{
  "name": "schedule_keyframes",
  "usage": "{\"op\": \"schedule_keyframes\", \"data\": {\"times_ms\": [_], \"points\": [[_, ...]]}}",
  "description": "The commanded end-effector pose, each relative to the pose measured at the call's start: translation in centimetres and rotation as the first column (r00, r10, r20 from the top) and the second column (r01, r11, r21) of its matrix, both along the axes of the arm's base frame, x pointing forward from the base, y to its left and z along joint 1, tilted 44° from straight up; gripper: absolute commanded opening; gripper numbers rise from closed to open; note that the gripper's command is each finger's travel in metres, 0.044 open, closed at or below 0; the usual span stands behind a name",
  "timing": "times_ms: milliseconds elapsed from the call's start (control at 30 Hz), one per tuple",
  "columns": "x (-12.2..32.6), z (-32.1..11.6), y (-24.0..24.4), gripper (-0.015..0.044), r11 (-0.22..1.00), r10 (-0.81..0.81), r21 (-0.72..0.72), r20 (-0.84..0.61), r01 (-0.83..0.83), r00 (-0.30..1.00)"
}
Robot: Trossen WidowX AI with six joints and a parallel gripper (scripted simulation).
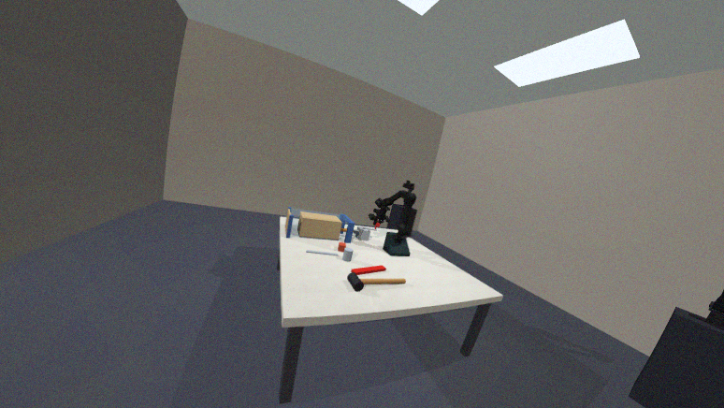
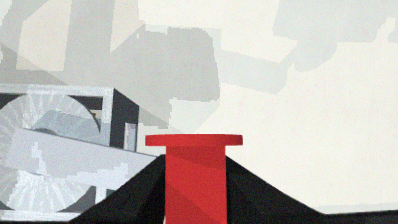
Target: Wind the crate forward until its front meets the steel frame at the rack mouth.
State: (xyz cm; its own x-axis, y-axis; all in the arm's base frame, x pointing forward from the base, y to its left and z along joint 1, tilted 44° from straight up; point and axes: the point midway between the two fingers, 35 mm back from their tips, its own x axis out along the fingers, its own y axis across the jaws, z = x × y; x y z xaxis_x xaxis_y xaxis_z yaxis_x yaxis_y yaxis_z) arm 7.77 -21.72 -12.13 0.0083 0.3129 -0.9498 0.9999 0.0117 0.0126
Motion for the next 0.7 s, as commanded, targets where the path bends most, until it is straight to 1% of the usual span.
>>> {"op": "schedule_keyframes", "data": {"times_ms": [0, 433, 667], "points": [[0.0, -0.8, -0.8, 0.0000, 1.000, 0.004, -0.014, -0.003, -0.004, 1.000], [0.1, -2.0, -2.2, 0.0000, 1.000, 0.004, -0.015, -0.003, -0.004, 1.000], [0.8, -3.7, -4.0, 0.0000, 1.000, 0.004, -0.017, -0.002, -0.004, 1.000]]}}
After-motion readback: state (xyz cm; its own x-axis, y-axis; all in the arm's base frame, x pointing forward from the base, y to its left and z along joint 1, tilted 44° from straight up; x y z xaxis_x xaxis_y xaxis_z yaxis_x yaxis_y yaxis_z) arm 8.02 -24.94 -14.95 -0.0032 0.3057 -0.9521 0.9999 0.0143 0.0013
